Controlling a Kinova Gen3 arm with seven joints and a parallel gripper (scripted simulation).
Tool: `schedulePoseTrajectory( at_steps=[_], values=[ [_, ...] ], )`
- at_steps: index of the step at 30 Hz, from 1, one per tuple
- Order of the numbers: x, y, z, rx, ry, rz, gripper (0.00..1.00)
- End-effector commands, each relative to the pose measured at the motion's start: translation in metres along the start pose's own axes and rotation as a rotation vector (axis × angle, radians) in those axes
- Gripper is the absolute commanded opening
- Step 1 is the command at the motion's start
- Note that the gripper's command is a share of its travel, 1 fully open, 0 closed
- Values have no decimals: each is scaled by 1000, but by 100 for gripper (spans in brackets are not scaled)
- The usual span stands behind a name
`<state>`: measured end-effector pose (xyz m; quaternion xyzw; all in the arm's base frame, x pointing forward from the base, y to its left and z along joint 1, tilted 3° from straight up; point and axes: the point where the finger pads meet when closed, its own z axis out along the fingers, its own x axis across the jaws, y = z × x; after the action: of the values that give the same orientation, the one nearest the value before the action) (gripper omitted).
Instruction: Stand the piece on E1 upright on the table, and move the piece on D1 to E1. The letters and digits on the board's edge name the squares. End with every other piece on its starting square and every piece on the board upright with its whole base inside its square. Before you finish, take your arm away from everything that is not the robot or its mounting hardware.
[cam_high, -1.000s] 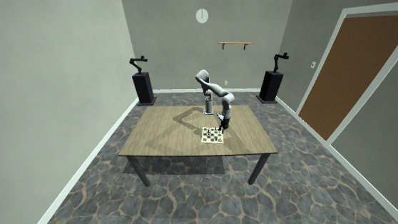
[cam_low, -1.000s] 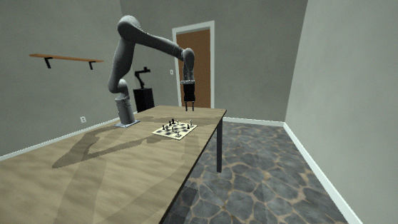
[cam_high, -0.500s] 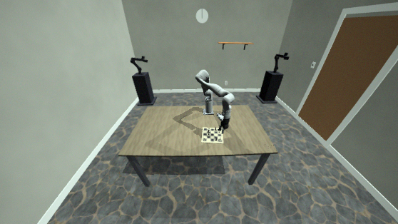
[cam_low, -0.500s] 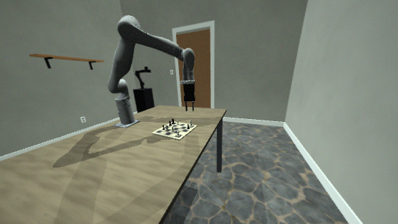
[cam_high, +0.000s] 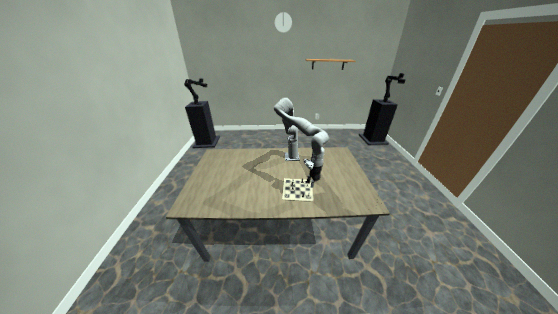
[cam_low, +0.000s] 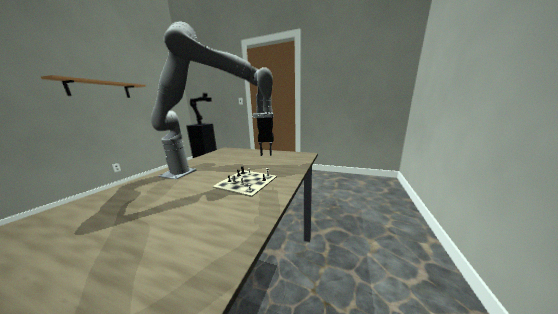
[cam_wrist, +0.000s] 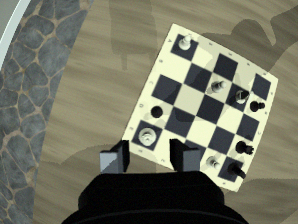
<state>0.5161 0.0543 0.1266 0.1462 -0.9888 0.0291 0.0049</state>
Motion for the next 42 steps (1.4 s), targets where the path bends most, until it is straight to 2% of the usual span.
schedulePoseTrajectory(
  at_steps=[1,20,42],
  values=[
    [-3,1,1,-3,-9,-15,79],
    [-3,1,9,-3,-8,-15,79],
    [-3,0,39,-3,-8,-15,79]
  ],
)
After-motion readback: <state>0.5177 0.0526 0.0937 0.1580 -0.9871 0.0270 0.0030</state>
